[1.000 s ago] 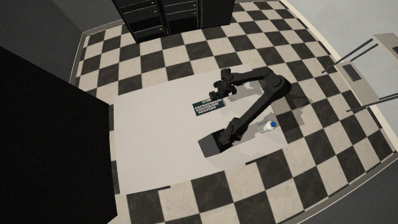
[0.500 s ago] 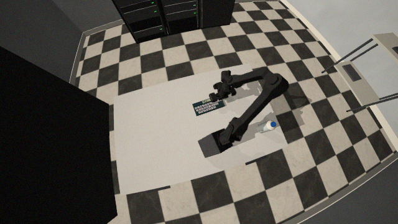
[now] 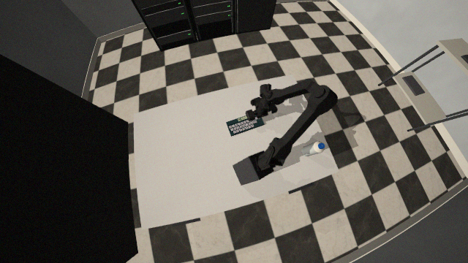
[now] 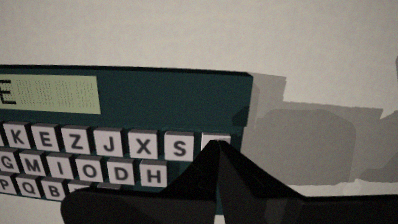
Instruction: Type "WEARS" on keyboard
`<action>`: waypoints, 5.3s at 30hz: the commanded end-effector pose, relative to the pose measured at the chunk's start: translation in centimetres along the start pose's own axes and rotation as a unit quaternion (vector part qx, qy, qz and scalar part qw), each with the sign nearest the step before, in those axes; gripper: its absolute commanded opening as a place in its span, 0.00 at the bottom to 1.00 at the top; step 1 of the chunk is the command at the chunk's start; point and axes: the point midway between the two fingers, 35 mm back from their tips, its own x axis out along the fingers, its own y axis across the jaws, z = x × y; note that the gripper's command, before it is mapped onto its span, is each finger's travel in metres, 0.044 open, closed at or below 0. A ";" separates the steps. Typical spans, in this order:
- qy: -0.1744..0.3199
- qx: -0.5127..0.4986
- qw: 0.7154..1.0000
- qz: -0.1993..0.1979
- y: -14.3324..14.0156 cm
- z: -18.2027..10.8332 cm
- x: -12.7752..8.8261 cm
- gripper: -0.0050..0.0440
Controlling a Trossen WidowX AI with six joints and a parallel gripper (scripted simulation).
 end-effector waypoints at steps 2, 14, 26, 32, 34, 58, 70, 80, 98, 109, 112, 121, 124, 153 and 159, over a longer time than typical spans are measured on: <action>-0.006 0.003 1.000 -0.002 -0.3 0.2 -0.2 0.00; -0.003 0.001 1.000 0.000 -0.1 0.1 0.0 0.00; -0.004 0.002 1.000 -0.001 -0.2 0.0 0.0 0.00; -0.006 0.003 1.000 -0.002 -0.3 0.2 -0.1 0.00; -0.008 0.006 1.000 -0.003 -0.3 0.2 -0.5 0.00; 0.000 -0.006 1.000 0.006 13.6 -2.3 -3.2 0.00; -0.002 0.001 1.000 -0.001 16.5 -3.9 -3.3 0.00; 0.001 -0.002 1.000 0.000 16.4 -4.1 -1.4 0.00; 0.001 -0.001 1.000 0.000 16.4 -4.1 0.1 0.00; -0.005 0.003 1.000 0.001 16.4 -3.7 -0.2 0.00; -0.005 0.003 1.000 0.001 16.4 -3.7 -0.1 0.00; 0.001 0.000 1.000 0.000 16.4 -4.1 0.2 0.00; -0.003 0.003 1.000 0.001 16.3 -3.9 0.0 0.00; -0.009 0.005 1.000 0.001 15.3 -1.5 -3.6 0.00; -0.001 0.000 1.000 0.000 15.4 -1.9 -2.3 0.00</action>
